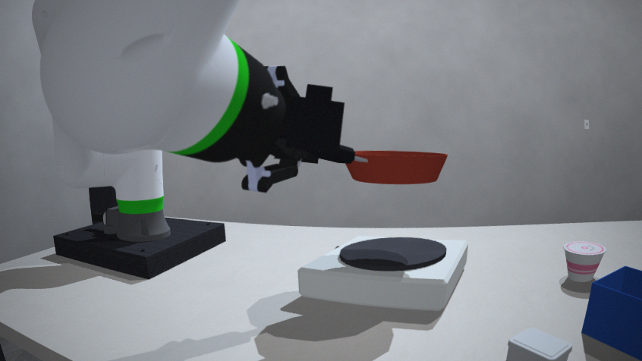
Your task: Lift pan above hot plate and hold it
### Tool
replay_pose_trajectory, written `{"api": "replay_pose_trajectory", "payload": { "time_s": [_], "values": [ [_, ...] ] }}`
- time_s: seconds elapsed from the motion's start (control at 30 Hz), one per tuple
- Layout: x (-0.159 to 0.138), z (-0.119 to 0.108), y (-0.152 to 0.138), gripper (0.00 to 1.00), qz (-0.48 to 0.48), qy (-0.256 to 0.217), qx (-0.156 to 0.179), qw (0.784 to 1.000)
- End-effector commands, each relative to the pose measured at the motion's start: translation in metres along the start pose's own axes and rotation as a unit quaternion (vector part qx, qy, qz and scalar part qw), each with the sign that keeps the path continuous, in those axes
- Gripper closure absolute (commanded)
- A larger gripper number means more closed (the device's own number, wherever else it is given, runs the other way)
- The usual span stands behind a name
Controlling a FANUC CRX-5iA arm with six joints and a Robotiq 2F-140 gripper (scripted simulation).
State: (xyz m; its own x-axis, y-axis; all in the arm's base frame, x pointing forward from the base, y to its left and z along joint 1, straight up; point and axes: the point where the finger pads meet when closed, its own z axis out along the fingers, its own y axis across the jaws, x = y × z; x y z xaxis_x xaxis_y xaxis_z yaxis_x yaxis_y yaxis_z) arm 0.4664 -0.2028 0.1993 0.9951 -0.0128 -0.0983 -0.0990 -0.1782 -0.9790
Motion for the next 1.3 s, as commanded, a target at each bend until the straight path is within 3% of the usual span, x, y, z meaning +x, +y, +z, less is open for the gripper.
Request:
{"api": "replay_pose_trajectory", "payload": {
  "time_s": [0.0, 1.27],
  "values": [
    [0.000, -0.001, -0.004, 0.90, -0.001, 0.000, 0.000, 1.000],
    [-0.002, -0.003, -0.019, 0.90, -0.001, 0.000, 0.000, 1.000]
  ]
}}
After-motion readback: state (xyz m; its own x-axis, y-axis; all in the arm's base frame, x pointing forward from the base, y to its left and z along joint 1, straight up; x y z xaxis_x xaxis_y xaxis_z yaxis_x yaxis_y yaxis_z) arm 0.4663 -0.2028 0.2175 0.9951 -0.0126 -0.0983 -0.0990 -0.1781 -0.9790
